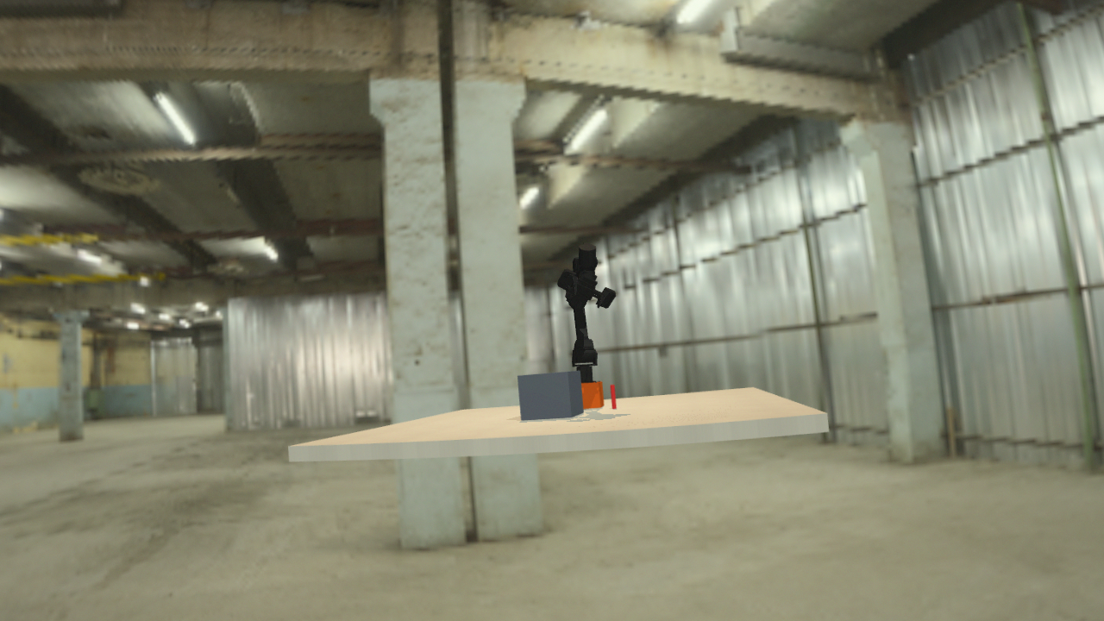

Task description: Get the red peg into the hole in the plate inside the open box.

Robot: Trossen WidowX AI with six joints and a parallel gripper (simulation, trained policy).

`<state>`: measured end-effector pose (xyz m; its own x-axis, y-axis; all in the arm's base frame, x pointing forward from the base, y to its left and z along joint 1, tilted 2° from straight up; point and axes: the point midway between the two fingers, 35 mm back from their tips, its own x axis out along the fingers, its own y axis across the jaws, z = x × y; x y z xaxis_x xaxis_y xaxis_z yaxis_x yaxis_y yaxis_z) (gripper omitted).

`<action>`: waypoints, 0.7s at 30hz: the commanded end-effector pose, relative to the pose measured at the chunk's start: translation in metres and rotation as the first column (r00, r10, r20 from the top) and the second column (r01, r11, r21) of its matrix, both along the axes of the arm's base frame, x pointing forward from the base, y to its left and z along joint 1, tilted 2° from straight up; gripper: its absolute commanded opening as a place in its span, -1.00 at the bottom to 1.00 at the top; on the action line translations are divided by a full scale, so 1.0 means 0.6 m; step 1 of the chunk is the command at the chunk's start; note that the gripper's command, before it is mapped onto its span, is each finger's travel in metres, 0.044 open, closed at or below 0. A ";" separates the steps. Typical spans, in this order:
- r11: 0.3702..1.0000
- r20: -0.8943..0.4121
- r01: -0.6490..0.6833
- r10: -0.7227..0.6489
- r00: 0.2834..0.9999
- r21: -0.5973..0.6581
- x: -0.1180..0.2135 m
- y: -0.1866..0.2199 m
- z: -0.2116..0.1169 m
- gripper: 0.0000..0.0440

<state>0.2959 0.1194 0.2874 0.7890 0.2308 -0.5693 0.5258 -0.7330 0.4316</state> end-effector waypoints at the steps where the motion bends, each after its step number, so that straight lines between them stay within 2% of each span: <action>1: 0.996 -0.050 -0.074 0.071 0.996 -0.044 -0.019 0.014 -0.026 0.84; 11: 0.944 -0.215 -0.295 0.261 0.941 -0.146 -0.077 0.044 -0.102 0.83; 21: 0.851 -0.394 -0.491 0.393 0.831 -0.188 -0.134 0.059 -0.171 0.90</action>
